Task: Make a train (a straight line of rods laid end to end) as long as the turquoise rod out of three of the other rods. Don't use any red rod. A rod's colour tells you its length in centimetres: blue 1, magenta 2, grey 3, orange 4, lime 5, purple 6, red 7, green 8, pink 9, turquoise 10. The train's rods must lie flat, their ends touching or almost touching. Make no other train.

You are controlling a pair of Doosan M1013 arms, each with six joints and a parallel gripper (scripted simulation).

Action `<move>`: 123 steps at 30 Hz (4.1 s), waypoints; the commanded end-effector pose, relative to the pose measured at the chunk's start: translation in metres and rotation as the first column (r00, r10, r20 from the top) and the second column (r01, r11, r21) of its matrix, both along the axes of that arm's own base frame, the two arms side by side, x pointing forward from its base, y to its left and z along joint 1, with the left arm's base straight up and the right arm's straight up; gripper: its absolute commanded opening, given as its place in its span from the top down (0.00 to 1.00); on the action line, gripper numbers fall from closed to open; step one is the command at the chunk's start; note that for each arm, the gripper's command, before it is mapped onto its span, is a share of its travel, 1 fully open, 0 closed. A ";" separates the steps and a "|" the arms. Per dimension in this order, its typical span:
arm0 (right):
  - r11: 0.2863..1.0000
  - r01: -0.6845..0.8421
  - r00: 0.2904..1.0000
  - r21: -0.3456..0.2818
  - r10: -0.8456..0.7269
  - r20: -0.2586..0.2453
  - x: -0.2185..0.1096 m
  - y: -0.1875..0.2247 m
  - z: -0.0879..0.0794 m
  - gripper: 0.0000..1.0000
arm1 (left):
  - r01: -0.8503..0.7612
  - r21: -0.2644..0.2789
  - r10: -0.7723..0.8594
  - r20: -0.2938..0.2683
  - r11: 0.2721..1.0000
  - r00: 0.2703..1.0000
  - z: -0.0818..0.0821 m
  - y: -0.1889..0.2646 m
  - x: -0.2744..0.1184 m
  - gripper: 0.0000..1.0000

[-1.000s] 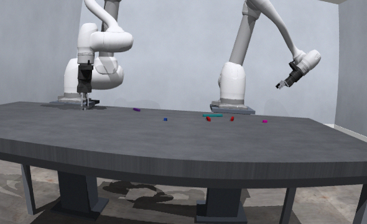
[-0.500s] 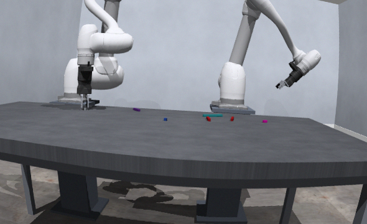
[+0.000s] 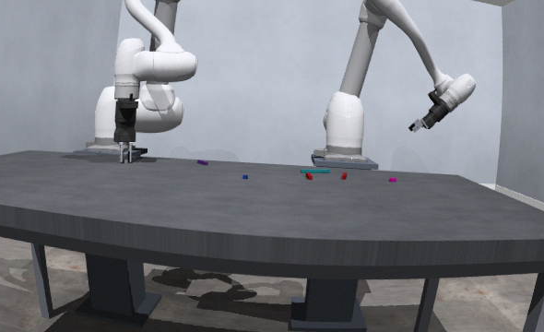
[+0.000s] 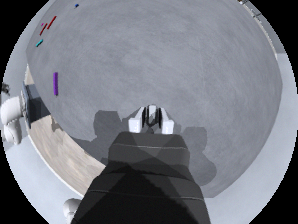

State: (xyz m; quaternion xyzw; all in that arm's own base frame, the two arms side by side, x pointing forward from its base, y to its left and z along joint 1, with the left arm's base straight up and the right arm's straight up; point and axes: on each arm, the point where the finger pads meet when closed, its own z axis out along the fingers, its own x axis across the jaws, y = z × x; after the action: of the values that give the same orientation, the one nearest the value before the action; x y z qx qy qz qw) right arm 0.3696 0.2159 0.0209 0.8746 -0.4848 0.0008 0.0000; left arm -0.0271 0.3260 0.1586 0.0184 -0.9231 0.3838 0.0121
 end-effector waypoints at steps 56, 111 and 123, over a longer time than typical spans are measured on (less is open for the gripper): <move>1.000 0.000 1.000 0.003 0.000 -0.002 0.000 -0.001 -0.001 0.76 | -0.002 0.003 0.002 -0.001 1.000 1.000 0.000 -0.003 -0.002 0.00; 0.997 0.075 0.997 0.001 -0.075 -0.004 0.031 0.031 0.109 0.76 | -0.002 0.003 0.002 -0.001 1.000 1.000 0.000 -0.003 -0.002 0.00; 0.957 0.291 0.957 -0.002 -0.291 0.000 0.112 0.137 0.126 0.76 | -0.002 0.003 0.002 -0.001 1.000 1.000 0.000 -0.003 -0.002 0.00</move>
State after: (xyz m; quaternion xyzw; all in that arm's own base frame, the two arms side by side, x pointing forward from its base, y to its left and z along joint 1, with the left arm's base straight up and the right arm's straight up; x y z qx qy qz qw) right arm 0.4658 0.3257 0.1453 0.8098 -0.5867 0.0002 -0.0028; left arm -0.0271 0.3260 0.1586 0.0184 -0.9231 0.3838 0.0121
